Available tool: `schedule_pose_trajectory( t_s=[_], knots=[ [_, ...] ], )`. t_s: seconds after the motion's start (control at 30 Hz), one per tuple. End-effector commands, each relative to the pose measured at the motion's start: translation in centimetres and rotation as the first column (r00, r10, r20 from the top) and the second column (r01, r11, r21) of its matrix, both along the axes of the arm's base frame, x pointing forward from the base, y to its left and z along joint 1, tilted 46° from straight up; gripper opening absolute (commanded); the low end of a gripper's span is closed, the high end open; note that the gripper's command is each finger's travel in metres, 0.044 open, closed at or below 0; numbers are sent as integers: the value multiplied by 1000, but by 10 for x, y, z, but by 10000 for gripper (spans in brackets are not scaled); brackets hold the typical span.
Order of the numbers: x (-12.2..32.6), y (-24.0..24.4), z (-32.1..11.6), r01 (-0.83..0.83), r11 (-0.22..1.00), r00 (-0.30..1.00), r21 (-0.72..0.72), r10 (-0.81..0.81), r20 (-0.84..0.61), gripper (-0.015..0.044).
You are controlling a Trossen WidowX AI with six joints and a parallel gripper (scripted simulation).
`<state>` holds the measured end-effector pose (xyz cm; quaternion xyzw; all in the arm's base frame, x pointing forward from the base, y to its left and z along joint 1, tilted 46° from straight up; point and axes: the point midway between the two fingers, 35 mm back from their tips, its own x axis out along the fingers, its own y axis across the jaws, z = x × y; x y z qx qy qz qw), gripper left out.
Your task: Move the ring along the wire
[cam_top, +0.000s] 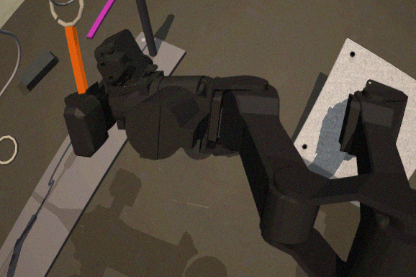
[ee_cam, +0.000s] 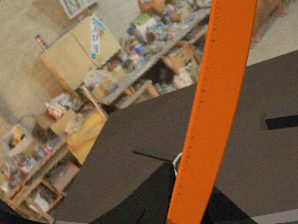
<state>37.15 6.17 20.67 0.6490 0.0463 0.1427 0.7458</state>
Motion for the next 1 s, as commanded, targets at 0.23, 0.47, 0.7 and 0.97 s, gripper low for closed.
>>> schedule_pose_trajectory(
  t_s=[0.23,0.47,0.7,0.97],
  knots=[
    [0,-13,-43,9,965,999,-263,-20,-40,-150],
    [-1,-26,-66,8,916,998,-402,-35,-59,-150],
    [-2,-37,-81,7,874,996,-485,-46,-70,-150],
    [-3,-48,-94,5,840,995,-542,-55,-78,-150]
  ],
)
